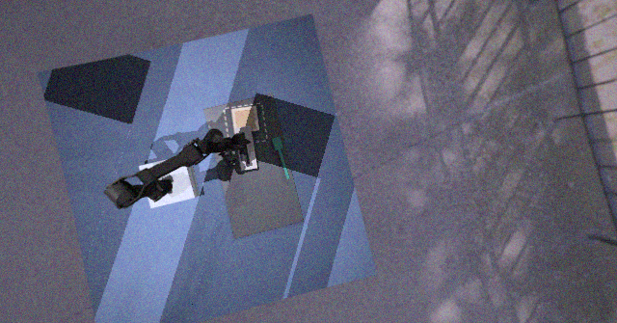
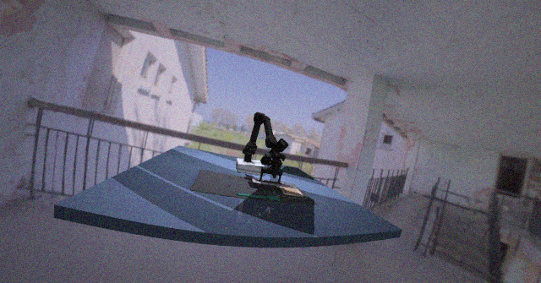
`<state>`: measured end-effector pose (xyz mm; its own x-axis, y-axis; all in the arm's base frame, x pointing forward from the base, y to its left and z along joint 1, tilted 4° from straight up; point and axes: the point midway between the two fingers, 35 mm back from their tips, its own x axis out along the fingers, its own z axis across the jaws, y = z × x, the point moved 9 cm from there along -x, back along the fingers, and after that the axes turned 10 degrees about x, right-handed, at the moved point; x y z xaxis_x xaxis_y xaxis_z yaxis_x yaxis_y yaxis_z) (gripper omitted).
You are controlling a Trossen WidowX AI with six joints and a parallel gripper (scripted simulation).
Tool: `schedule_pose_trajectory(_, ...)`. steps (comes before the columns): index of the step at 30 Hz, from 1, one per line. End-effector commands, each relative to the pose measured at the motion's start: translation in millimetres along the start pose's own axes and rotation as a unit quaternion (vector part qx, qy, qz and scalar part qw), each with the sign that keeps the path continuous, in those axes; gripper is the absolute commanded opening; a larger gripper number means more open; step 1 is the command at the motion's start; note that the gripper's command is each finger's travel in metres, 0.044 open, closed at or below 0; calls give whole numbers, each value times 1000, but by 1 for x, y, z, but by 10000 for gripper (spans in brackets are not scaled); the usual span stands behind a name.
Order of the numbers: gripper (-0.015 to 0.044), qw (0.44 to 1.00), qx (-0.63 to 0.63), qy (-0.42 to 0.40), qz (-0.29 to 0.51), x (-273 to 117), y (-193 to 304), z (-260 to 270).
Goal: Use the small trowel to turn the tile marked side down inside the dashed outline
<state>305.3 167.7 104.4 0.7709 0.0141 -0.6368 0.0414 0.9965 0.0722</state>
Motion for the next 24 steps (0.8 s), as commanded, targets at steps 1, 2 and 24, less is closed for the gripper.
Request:
schedule_pose_trajectory(1,0,1000,4,-8,0,-5,-11,14)
schedule_pose_trajectory(2,0,1000,4,-8,0,-6,-15,18)
schedule_pose_trajectory(24,0,1000,0,-10,-2,-42,-85,65)
